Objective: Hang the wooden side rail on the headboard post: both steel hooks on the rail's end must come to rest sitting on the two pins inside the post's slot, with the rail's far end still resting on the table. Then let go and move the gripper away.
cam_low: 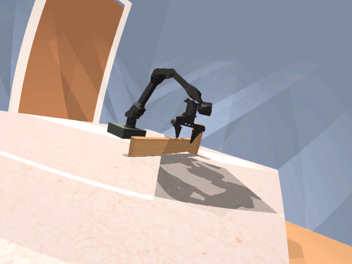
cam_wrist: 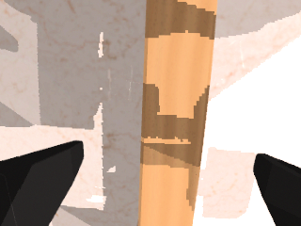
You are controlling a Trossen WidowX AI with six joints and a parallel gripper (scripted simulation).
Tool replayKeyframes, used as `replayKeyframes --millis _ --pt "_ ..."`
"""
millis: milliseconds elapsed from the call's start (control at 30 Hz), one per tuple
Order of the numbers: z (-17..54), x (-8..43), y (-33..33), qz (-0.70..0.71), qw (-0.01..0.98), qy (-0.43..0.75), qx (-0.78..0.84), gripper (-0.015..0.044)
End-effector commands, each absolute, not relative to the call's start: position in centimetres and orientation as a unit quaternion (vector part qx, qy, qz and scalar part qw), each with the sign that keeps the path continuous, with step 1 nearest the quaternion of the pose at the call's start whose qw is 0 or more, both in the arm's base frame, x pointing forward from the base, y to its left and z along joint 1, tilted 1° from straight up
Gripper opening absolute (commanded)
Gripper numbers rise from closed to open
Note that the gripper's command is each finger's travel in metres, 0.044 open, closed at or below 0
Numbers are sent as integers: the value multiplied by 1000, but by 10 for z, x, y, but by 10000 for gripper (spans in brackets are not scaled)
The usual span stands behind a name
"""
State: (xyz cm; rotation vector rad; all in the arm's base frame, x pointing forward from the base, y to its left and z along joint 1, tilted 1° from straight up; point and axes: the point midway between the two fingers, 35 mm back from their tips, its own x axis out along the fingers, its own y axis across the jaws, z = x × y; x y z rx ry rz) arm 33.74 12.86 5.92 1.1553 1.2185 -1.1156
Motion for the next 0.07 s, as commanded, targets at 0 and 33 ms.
replayKeyframes --millis 0,33 --pt "59 338 129 -469 533 510 485 440" --pt "59 338 129 -469 533 510 485 440"
